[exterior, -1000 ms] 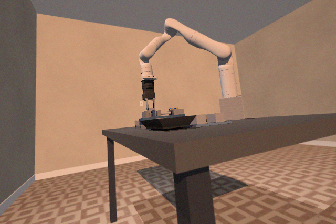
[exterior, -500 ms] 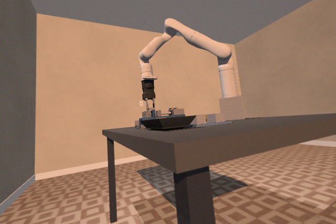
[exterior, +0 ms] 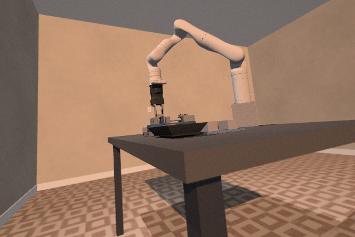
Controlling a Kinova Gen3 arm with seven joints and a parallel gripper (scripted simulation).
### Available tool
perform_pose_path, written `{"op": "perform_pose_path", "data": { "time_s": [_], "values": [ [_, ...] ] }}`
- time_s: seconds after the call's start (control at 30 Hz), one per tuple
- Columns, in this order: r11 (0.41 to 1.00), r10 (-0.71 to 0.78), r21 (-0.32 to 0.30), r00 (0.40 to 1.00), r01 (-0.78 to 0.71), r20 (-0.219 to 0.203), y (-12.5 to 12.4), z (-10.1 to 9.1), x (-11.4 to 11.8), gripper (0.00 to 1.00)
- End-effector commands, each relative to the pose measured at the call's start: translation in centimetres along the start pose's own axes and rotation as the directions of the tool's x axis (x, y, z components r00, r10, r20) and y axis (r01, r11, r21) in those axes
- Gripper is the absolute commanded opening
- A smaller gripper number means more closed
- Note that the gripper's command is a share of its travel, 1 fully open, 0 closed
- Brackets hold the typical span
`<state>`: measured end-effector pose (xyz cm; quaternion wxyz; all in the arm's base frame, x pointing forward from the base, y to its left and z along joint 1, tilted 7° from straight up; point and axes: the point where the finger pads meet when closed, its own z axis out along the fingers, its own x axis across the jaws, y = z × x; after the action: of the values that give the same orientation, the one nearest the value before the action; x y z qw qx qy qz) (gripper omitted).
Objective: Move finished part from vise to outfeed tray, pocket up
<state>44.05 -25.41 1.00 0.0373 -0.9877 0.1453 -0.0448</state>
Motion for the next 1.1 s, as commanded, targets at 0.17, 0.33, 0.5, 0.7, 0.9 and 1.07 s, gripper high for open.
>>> {"op": "perform_pose_path", "data": {
  "time_s": [0.17,0.33,0.5,0.7,0.9,1.07],
  "values": [
    [1.000,0.002,0.000,1.000,-0.002,0.002,0.0,0.1,-0.1,0.00],
    [1.000,0.002,-0.001,1.000,-0.002,0.002,0.0,-0.1,-0.1,0.00],
    [1.000,0.002,-0.004,1.000,-0.002,-0.002,0.1,-0.9,0.0,0.00],
    [1.000,0.003,-0.006,1.000,-0.003,-0.006,0.2,-2.1,0.2,0.00],
    [1.000,0.004,-0.005,1.000,-0.004,-0.006,0.2,-2.9,0.2,0.00],
    [1.000,0.004,-0.006,1.000,-0.004,-0.007,0.2,-3.7,0.2,0.00]
  ]
}}
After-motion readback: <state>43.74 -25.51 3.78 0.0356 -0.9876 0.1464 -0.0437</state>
